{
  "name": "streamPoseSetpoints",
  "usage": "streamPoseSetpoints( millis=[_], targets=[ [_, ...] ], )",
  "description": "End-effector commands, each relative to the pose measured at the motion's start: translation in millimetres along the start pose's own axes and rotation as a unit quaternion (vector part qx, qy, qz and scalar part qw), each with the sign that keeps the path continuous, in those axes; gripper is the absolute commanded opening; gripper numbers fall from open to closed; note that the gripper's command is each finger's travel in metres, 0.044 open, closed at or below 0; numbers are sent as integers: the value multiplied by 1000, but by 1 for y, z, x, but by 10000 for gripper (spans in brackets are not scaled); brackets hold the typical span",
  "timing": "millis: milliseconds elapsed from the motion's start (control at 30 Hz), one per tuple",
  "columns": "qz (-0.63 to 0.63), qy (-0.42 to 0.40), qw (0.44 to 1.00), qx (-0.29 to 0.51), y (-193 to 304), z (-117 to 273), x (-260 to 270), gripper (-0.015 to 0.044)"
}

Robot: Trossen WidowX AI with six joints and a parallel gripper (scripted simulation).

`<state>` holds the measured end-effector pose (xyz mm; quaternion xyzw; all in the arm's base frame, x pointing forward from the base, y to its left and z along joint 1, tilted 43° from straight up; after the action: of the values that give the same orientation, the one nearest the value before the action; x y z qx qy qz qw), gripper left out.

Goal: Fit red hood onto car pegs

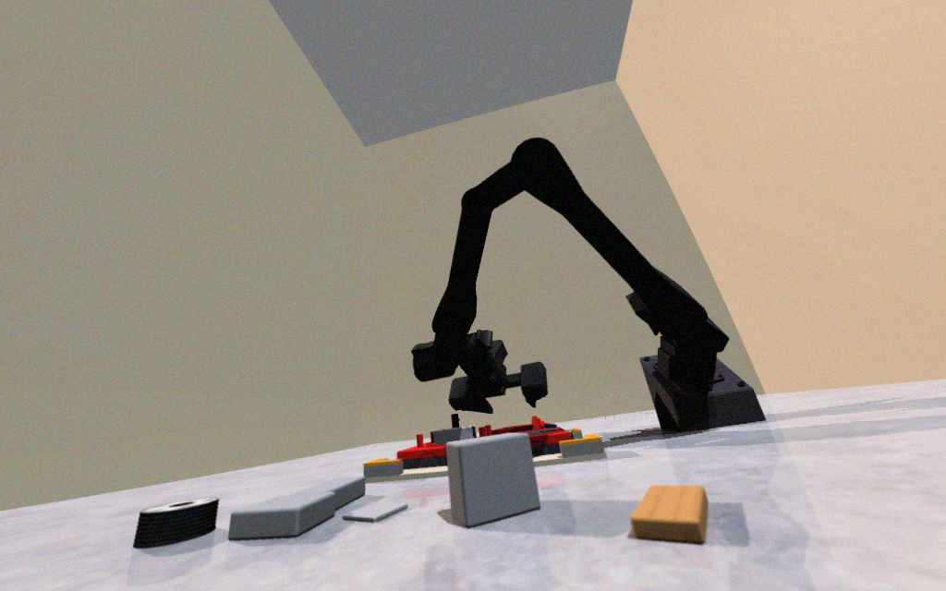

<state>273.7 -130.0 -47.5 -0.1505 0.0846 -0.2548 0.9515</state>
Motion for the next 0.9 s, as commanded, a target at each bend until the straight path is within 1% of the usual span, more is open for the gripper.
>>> streamPoseSetpoints(
  millis=[0, 867],
  targets=[
    [-1, 0, 1000, 2, 3, -1, -1, 440],
    [-2, -3, 1000, 3, 19, -10, -4, 440]
  ],
)
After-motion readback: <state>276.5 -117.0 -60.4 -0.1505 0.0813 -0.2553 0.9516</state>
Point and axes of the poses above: the point midway between the two fingers, 35 mm back from their tips, its own z axis back along the fingers, its own x axis across the jaws, y = z × x, the point moved 3 cm from there along z, back along the fingers, and after that the axes turned 12 degrees about -z, right-handed, at the moved point
